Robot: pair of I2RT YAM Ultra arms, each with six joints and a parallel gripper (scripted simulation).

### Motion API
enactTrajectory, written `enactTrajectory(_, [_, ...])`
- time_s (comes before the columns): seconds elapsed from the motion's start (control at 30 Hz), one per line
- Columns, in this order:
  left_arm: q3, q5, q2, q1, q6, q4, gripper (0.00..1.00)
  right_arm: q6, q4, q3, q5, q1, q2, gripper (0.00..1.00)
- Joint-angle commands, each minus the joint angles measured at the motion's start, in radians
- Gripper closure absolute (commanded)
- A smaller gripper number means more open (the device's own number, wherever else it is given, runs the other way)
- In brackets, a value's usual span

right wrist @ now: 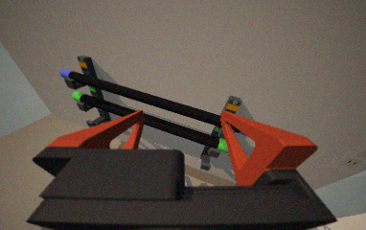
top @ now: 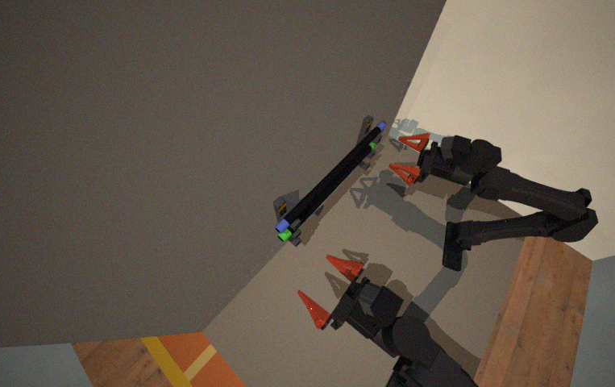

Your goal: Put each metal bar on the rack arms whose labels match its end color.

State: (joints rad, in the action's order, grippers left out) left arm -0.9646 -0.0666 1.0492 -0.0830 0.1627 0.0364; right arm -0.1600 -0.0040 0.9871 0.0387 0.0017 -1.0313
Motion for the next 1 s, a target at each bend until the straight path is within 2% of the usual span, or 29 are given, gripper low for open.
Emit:
enactTrajectory(0.0, [0.021,-0.033,-0.028,-0.023,0.056,0.032,0.00,-0.056,-0.007,-0.019,0.021,0.020,0.031,0.00])
enactTrajectory(0.97, [0.154,-0.185,-0.043,-0.184,0.413,0.156,0.00,-0.402,0.011,-0.141,0.149,0.074,0.106,0.00])
